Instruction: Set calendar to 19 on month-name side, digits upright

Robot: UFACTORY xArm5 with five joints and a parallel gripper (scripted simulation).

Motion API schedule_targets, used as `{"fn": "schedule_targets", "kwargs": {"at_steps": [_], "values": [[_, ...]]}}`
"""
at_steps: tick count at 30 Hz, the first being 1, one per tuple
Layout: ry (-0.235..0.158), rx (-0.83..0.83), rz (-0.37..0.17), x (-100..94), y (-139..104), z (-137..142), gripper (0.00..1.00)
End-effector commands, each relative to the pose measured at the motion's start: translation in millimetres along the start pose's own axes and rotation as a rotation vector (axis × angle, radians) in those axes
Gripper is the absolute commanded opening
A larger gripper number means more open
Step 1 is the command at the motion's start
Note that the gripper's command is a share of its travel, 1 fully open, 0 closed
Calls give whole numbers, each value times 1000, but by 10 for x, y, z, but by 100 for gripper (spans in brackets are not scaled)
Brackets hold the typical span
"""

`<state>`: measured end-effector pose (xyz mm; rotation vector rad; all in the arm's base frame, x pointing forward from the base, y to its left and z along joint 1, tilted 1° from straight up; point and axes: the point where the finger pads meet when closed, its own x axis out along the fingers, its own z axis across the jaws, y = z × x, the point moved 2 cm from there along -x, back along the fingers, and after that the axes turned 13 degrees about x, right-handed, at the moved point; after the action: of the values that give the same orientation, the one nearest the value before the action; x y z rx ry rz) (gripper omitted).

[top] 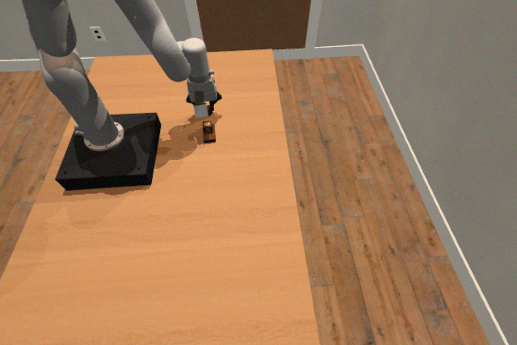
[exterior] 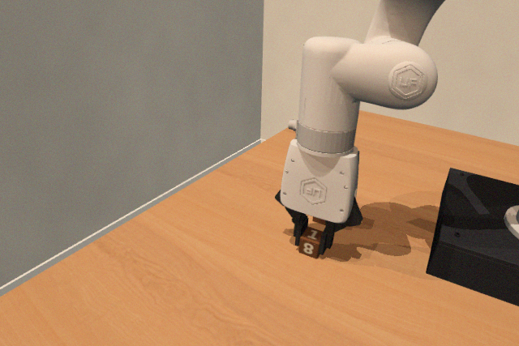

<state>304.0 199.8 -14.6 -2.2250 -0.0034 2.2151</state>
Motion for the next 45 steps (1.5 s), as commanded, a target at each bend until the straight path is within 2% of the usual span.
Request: {"fn": "schedule_targets", "kwargs": {"at_steps": [1,6,11,13,19,23,36,37,39,40,41,43,44,45], "values": [[2,0,-1,-7,-6,-9,29],[2,0,-2,-67,-5,-9,29],[2,0,-2,-337,-7,-7,29],[2,0,-2,-337,-7,-7,29],[2,0,-2,-785,-13,-4,29],[2,0,-2,-960,-15,-3,29],[2,0,-2,-997,-1,-9,29],[3,0,-2,-1006,77,-43,29],[4,-2,-1,-1048,468,-183,29],[4,-2,-1,-1048,468,-183,29],[5,-3,-1,-1074,725,-248,29],[5,-3,-1,-1074,725,-248,29],[6,-4,0,-1096,958,-289,29],[6,-4,0,-1096,958,-289,29]]}}
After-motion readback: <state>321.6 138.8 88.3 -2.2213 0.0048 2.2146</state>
